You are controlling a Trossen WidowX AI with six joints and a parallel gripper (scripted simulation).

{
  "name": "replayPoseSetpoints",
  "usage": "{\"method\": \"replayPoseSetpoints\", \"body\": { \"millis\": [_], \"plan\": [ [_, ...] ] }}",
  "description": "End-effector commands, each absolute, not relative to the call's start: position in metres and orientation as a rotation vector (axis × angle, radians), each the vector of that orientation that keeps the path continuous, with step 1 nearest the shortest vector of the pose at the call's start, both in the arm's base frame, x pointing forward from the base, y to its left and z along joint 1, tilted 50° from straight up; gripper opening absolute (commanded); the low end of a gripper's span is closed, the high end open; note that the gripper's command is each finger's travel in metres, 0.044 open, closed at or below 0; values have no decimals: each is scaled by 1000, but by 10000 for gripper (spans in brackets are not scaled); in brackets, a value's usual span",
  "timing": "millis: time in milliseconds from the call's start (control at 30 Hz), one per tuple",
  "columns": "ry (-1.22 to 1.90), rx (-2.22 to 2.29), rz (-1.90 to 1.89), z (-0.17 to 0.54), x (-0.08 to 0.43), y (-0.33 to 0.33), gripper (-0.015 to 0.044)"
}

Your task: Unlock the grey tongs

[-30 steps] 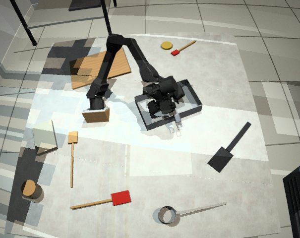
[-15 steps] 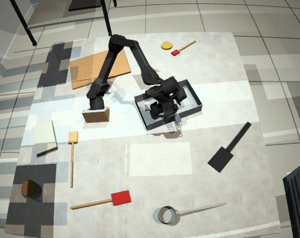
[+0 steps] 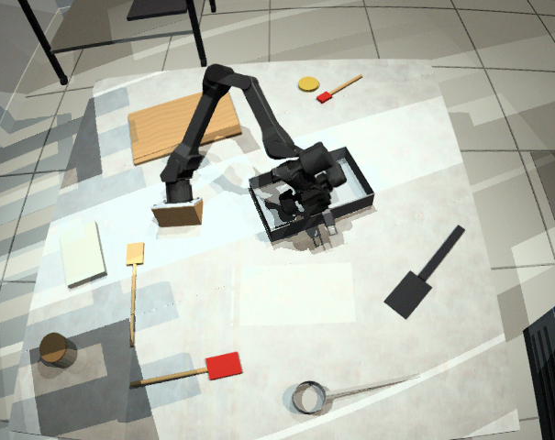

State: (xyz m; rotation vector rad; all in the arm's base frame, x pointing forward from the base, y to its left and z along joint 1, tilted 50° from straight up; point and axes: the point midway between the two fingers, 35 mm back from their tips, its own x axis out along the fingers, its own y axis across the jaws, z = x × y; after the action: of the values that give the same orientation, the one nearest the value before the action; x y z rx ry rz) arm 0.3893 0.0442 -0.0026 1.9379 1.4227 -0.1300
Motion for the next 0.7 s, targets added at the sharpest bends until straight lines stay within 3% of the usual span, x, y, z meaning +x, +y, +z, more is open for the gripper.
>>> {"method": "replayPoseSetpoints", "body": {
  "millis": [0,167,400,667],
  "plan": [
    [1420,1936,-127,-2,390,44,56],
    [1420,1936,-127,-2,390,44,23],
    [1420,1935,-129,1,391,39,-150],
    [1417,1940,-140,46,396,-13,-150]
  ]
}}
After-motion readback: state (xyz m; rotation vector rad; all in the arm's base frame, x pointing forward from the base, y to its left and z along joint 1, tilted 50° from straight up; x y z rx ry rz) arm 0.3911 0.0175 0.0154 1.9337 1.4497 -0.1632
